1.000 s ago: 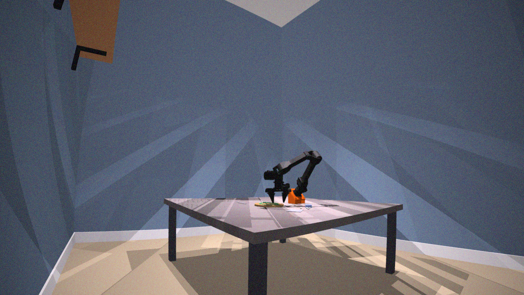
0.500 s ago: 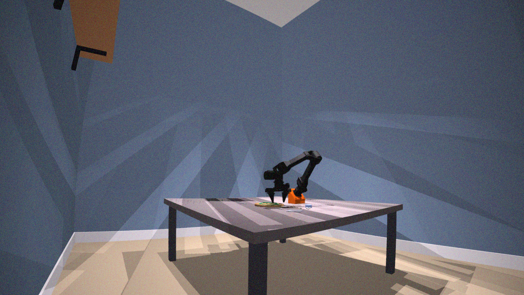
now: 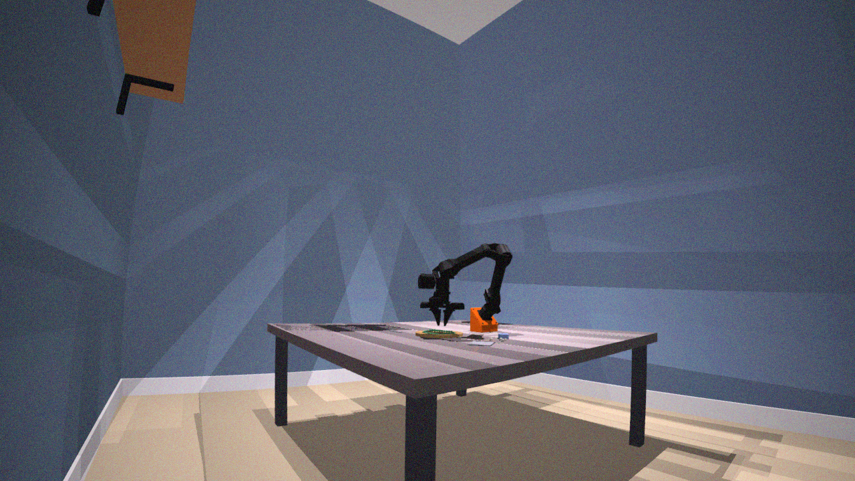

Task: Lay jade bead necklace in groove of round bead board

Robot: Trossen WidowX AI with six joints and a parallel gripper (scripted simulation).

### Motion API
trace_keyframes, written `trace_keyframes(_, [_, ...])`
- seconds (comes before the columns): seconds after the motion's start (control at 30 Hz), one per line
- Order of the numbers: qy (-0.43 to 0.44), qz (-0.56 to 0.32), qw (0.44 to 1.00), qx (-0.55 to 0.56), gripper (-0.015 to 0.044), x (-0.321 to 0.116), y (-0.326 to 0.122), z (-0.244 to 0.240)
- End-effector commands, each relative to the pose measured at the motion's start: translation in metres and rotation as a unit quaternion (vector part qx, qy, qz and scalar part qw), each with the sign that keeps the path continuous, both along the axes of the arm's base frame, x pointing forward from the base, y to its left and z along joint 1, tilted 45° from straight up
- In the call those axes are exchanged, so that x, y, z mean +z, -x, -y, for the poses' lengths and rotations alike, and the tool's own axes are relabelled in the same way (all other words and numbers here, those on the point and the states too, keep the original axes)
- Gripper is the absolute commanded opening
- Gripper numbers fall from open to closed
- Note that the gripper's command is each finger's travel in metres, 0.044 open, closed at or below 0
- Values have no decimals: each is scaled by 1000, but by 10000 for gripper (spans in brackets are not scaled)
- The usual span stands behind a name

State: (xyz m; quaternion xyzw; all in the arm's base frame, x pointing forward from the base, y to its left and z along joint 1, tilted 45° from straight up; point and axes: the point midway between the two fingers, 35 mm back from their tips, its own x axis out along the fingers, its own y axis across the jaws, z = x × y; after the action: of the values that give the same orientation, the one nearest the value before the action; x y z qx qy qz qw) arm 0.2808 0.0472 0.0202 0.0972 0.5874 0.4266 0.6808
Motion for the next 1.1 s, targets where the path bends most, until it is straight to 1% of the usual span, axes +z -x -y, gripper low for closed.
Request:
trace_keyframes(0.0, [23, -272, 921, -279, 120, -23, -17, 39])
trace_keyframes(0.07, [27, -338, 875, -347, 120, -29, -20, 49])
trace_keyframes(0.13, [28, -361, 856, -370, 120, -32, -21, 52])
trace_keyframes(0.57, [28, -361, 856, -370, 120, -32, -21, 52])
trace_keyframes(0.77, [28, -361, 856, -370, 120, -43, -20, 41])
trace_keyframes(0.8, [28, -353, 859, -370, 120, -38, -23, 47])
trace_keyframes(1.07, [28, -355, 858, -370, 120, -44, -22, 41])
